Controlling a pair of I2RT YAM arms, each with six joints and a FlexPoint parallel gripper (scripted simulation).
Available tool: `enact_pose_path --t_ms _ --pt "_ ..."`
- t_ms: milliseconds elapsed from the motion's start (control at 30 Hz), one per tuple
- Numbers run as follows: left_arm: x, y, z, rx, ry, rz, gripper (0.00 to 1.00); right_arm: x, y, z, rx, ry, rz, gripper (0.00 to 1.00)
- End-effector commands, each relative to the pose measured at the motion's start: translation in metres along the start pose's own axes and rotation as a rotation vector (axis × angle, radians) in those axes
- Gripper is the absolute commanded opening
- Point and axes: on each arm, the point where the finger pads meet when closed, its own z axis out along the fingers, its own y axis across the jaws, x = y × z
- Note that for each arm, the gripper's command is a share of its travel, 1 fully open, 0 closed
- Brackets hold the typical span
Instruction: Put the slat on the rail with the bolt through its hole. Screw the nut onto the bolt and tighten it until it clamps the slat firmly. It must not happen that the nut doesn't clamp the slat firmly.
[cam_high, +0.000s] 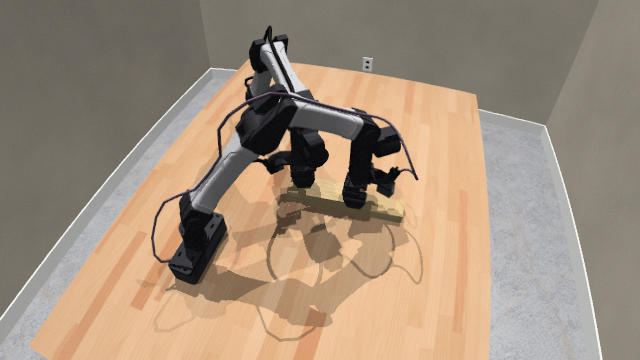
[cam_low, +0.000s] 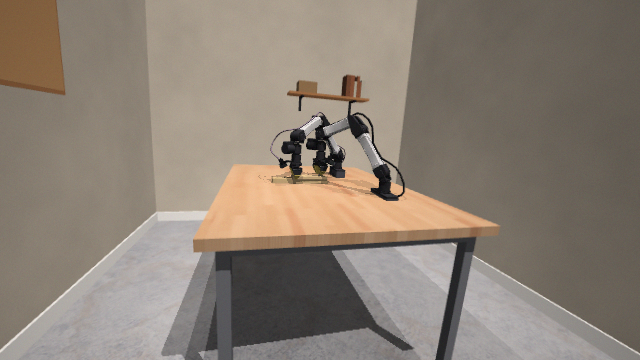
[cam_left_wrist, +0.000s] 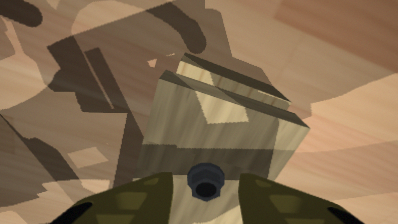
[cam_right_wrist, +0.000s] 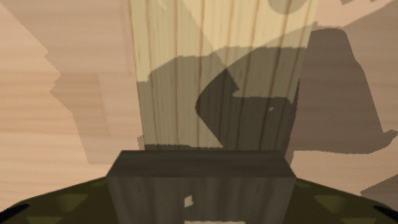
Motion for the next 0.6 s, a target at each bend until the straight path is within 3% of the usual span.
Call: enact_pose_path --t_ms 0,367,567 --pt "0.0007 0.0020 -0.0046 -0.014 0.004 0.001 0.36 -0.0026 0.0017 -0.0053 -0.010 -0.012 0.004 0.67" --pt "0.0007 0.0020 -0.0048 -0.014 0.004 -0.018 0.36 -0.0026 0.0017 -0.0053 -0.010 -0.012 0.004 0.67" --pt "0.0006 0.0019 -0.0083 -0.015 0.001 -0.451 0.36 -0.0026 0.0017 -0.0053 -0.010 -0.012 0.004 0.67"
